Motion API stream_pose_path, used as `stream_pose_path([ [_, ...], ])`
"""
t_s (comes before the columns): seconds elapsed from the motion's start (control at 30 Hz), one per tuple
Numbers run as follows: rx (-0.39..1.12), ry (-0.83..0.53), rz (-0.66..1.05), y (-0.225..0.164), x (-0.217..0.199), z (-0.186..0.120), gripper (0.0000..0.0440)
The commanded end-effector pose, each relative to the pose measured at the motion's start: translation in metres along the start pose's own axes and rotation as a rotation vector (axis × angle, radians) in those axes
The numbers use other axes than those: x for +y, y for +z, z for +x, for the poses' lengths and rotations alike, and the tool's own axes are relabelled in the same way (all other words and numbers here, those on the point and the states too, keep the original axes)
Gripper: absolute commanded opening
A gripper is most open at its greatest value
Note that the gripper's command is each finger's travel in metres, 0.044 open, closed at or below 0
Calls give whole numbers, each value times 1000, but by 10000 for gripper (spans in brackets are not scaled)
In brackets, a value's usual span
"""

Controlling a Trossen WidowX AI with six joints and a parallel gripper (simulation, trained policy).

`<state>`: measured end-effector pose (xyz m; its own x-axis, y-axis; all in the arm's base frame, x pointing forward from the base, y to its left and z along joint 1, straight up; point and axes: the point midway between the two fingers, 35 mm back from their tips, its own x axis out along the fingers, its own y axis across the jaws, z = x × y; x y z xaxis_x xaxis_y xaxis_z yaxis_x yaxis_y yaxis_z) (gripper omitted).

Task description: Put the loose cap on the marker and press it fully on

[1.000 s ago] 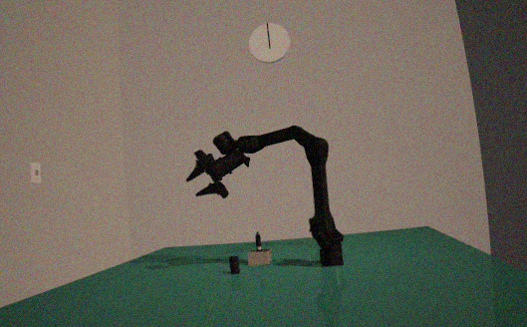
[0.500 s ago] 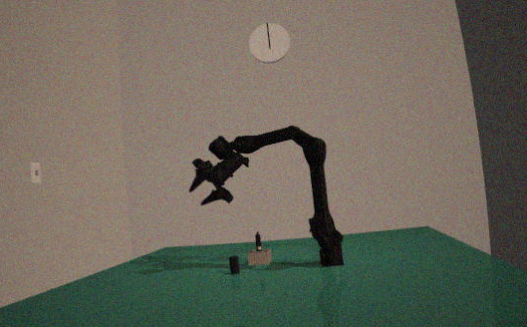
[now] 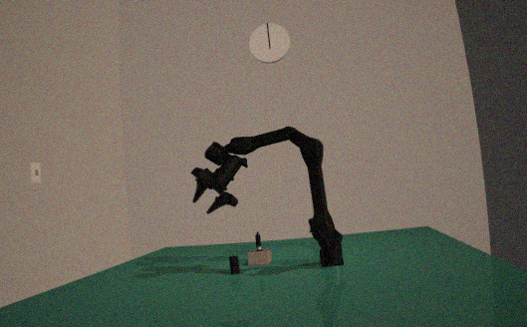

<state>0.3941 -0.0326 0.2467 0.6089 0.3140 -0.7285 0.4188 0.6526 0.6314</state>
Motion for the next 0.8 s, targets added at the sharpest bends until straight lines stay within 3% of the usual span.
stream_pose_path([
  [0.0, 29, -34, 0, -6, -5, 6, 315],
  [0.77, 182, -239, 11, -42, -30, 24, 316],
])
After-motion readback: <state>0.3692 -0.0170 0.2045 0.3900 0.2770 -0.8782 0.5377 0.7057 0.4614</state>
